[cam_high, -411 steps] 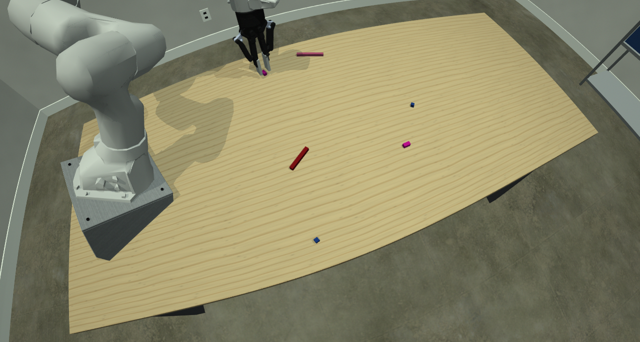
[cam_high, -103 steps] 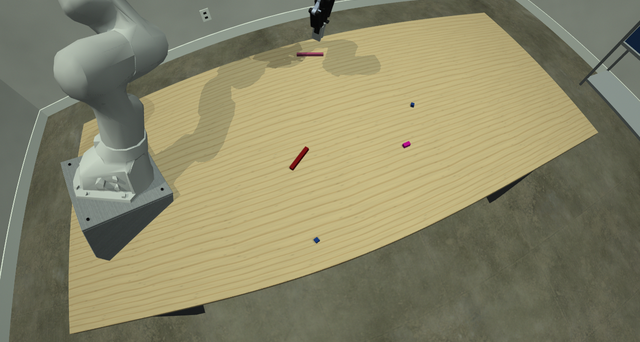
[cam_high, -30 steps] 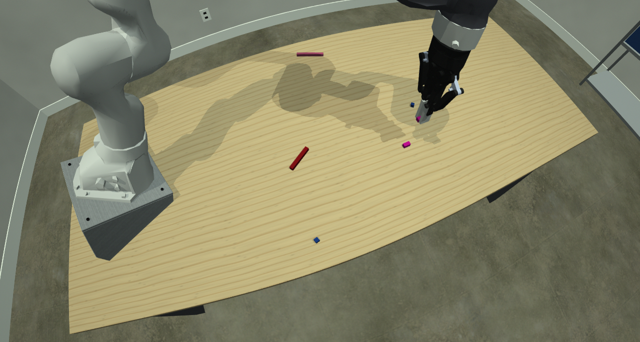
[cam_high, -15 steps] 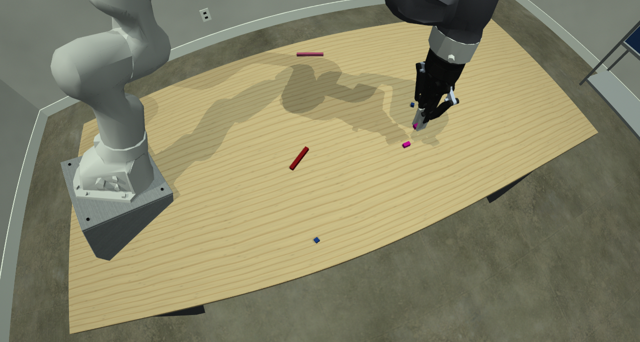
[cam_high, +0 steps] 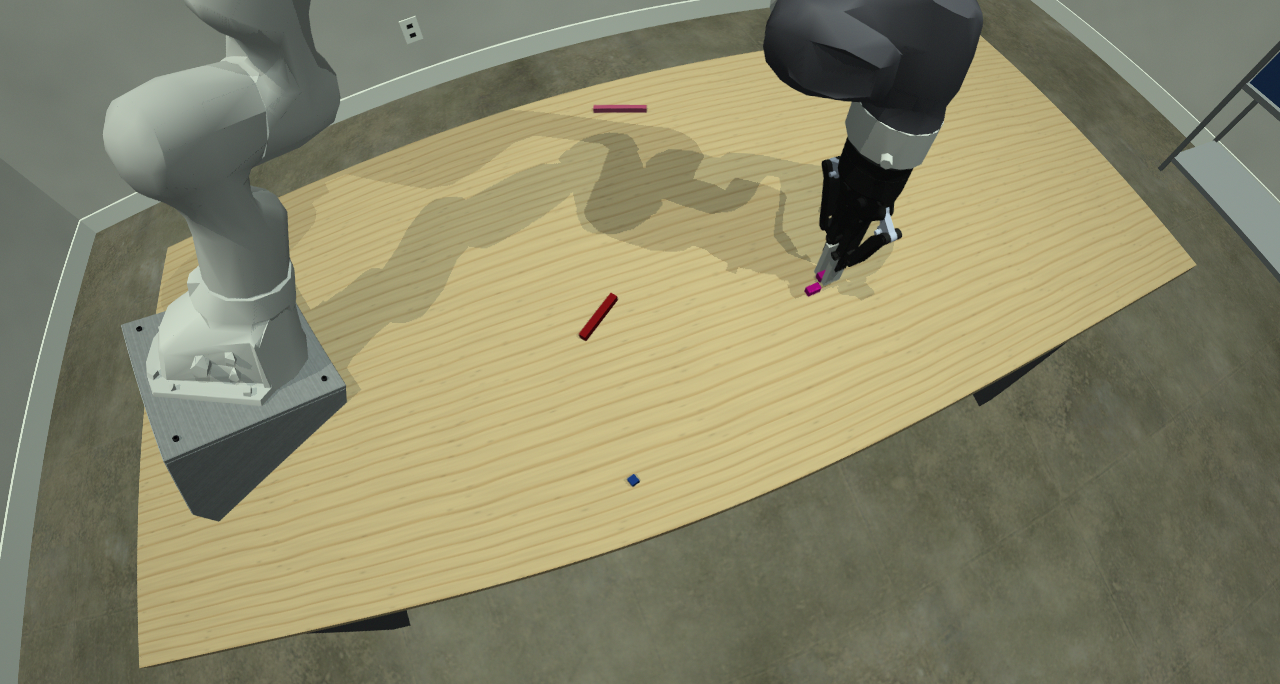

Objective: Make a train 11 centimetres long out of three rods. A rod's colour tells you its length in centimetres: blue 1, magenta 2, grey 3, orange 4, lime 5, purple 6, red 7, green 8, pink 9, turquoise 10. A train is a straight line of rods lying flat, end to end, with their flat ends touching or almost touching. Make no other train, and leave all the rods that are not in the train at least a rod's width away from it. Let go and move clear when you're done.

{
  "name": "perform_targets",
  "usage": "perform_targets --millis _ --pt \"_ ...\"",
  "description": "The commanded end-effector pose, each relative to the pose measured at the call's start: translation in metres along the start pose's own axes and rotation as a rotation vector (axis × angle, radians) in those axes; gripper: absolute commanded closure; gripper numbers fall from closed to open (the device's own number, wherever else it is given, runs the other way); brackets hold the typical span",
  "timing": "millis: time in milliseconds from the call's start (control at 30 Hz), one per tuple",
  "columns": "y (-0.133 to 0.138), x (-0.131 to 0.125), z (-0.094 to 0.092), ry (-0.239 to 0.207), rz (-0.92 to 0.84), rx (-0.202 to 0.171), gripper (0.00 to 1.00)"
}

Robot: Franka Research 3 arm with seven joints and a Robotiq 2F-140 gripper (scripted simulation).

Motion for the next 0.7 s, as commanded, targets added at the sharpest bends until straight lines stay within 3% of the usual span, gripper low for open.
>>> perform_targets --millis 0,667 --pt "0.0033 0.0037 0.0034 0.009 -0.001 -0.014 0.88" --pt "0.0034 0.0037 0.0052 0.009 -0.001 -0.014 0.88"
Point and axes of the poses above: the point where the finger pads meet when closed, its own z axis out along the fingers, its own y axis across the jaws, x = y × z, the point moved 1 cm from there along -z, back along the fingers, and after that the axes turned 5 degrees about -z, right-handed, at the moved point
